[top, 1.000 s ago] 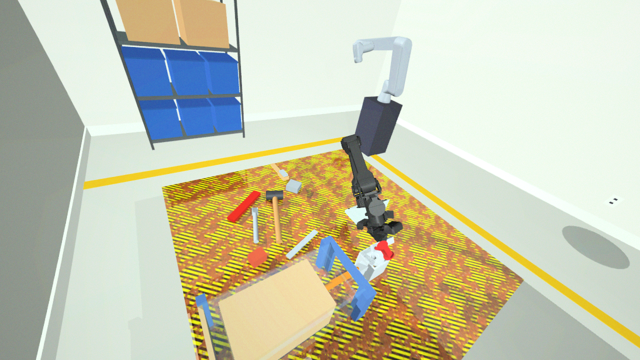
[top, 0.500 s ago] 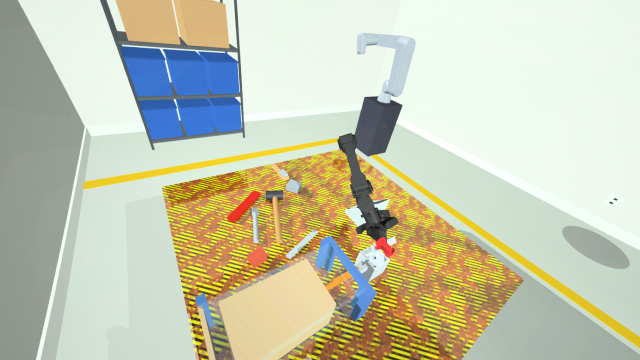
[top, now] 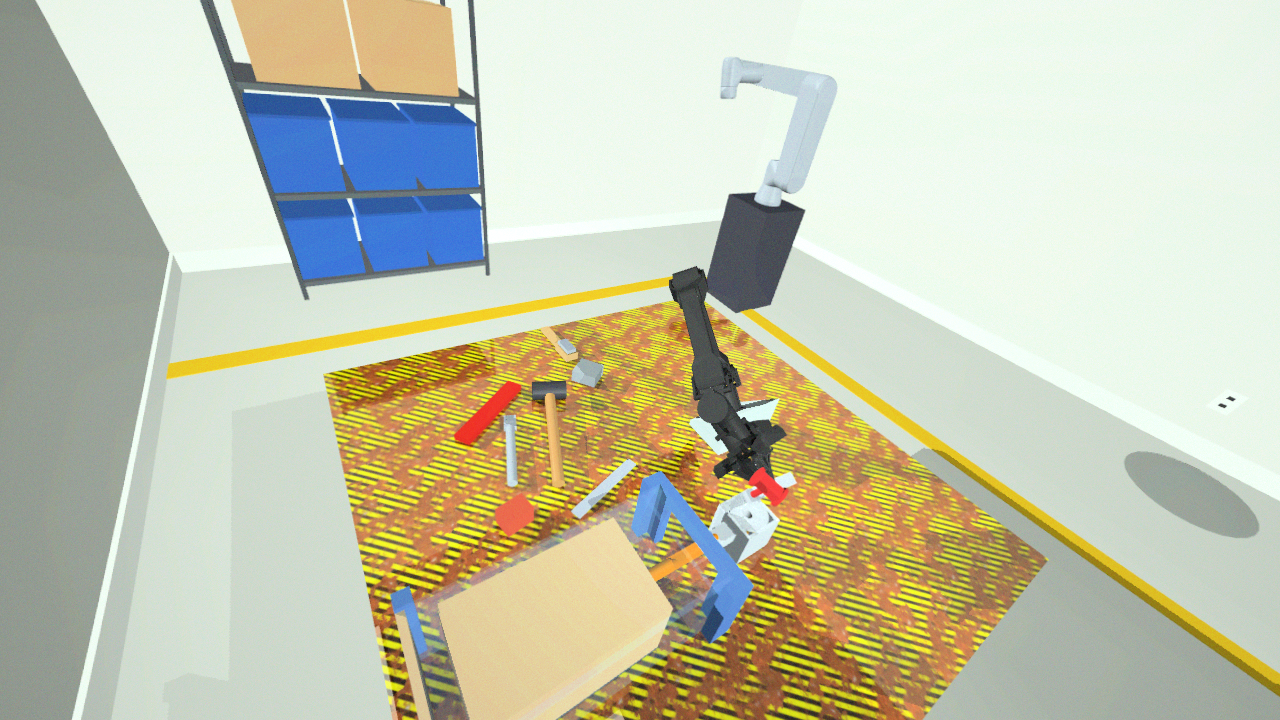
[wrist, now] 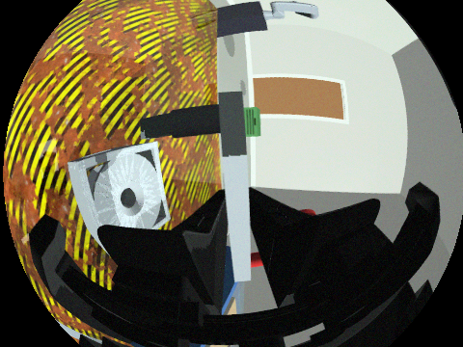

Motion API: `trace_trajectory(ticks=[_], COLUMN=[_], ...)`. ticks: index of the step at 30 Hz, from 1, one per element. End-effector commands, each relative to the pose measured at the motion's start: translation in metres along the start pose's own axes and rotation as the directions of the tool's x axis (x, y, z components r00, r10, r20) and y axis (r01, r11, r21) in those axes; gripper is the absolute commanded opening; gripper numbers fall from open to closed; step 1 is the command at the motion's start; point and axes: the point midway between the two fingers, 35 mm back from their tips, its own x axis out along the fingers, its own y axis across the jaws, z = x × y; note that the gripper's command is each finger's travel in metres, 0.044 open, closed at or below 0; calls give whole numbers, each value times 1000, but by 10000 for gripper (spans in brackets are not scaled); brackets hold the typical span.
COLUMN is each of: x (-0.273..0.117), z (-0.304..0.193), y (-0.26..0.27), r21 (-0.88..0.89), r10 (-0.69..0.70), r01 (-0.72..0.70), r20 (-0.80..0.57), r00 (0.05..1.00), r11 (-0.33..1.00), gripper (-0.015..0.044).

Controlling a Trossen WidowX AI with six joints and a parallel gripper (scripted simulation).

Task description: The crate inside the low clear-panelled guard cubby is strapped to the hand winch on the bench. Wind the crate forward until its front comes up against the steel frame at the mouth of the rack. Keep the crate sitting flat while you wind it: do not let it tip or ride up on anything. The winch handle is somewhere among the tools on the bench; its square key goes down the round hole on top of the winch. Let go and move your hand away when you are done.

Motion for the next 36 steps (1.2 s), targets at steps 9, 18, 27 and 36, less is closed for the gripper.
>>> trace_trajectory(ticks=[9,18,27,36], x=[-1,-1,-1,-6], z=[-1,0,0,-24], y=[-3,-2,-2,6], r21=[-11,-12,-12,7], r10=[-219,-345,-345,-331], r01=[218,345,345,331], r20=[-1,-1,-1,-13], r00=[976,939,939,944], r11=[976,939,939,944], gripper=[0,0,0,0])
